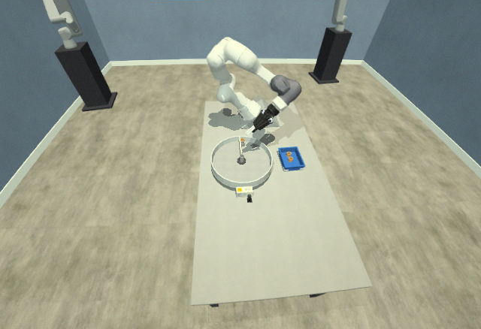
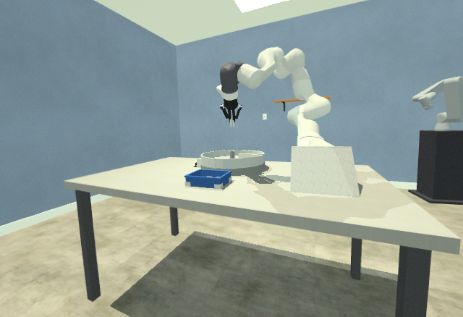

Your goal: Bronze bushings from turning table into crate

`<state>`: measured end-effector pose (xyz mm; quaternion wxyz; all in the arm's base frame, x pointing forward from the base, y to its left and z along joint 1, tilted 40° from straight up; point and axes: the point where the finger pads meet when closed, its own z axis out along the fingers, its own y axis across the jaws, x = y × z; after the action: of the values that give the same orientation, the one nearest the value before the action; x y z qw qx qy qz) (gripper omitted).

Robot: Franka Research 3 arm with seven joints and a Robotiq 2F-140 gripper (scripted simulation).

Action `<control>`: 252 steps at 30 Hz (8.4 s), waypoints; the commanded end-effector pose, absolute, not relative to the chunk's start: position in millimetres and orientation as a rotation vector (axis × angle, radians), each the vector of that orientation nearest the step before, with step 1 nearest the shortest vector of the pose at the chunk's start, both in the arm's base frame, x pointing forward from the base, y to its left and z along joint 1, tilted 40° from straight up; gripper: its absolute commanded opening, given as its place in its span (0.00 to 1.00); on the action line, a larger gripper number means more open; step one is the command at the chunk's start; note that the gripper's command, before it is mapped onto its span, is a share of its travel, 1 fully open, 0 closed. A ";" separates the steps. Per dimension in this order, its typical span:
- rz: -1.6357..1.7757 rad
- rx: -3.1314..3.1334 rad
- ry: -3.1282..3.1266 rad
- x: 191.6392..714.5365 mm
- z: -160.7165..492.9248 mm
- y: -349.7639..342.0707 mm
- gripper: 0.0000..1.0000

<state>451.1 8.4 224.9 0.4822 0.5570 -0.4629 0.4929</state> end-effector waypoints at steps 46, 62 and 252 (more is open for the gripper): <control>0.967 1.979 -0.540 310.7 129.0 -71.5 0.06; 0.966 1.981 -0.537 310.0 128.4 -71.5 0.06; 0.966 1.981 -0.537 308.8 110.8 -86.4 0.06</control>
<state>309.3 -86.0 112.1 0.4249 0.7910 -0.2125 0.3855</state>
